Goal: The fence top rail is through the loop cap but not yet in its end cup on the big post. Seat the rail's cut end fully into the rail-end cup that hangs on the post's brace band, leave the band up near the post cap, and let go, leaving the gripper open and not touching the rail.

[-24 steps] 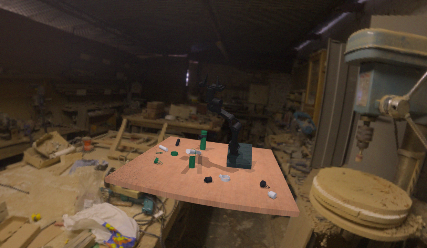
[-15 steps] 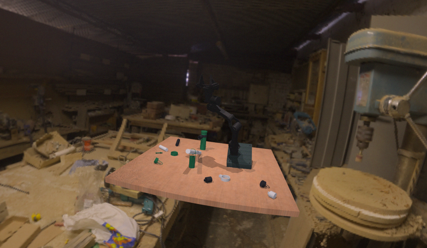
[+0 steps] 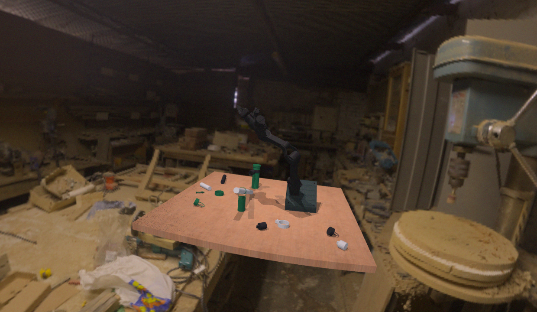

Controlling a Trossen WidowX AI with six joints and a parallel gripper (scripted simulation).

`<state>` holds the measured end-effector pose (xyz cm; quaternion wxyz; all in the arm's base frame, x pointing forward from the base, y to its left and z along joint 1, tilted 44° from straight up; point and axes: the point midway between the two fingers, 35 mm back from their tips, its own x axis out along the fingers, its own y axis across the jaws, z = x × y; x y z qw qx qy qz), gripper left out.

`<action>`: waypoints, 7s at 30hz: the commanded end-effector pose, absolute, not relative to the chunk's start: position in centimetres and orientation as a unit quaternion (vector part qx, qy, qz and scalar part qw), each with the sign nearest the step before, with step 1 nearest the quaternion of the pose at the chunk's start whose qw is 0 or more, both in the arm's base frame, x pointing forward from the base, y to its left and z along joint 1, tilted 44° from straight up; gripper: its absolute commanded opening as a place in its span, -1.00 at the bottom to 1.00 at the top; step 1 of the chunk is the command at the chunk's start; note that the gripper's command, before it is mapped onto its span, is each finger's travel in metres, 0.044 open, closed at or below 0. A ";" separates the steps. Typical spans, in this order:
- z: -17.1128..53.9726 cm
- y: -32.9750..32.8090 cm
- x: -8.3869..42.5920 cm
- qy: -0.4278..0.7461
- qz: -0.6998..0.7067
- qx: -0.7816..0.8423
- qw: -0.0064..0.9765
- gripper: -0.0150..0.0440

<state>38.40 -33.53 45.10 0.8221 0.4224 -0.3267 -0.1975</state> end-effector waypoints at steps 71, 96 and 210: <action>-5.8 -29.0 30.3 0.339 0.355 -0.259 0.832 1.00; -7.9 -27.1 30.5 0.339 0.355 -0.259 0.832 1.00; -12.7 -23.6 31.8 0.240 0.407 -0.329 0.818 -0.49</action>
